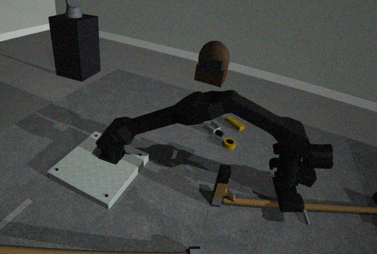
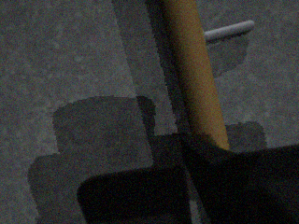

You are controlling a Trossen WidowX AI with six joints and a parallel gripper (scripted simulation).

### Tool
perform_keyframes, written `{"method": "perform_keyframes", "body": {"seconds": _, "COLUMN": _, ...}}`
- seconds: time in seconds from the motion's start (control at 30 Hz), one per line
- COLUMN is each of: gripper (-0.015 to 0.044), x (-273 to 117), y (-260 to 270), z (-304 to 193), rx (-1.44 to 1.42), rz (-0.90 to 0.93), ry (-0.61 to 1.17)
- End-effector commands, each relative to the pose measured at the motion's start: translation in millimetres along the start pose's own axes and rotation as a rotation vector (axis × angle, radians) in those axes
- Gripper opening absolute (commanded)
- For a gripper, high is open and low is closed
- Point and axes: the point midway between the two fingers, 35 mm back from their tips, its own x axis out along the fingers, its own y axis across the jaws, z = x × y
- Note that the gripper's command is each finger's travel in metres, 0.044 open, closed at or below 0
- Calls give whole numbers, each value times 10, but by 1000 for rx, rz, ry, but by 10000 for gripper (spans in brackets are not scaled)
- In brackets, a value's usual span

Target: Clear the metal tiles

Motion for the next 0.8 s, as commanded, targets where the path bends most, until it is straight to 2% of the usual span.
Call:
{"method": "perform_keyframes", "body": {"seconds": 0.0, "gripper": 0, "x": 12, "y": -81, "z": 14, "rx": 1, "rz": -4, "ry": -3}}
{"method": "perform_keyframes", "body": {"seconds": 0.77, "gripper": 0, "x": 15, "y": -307, "z": 33, "rx": 1, "rz": -7, "ry": -9}}
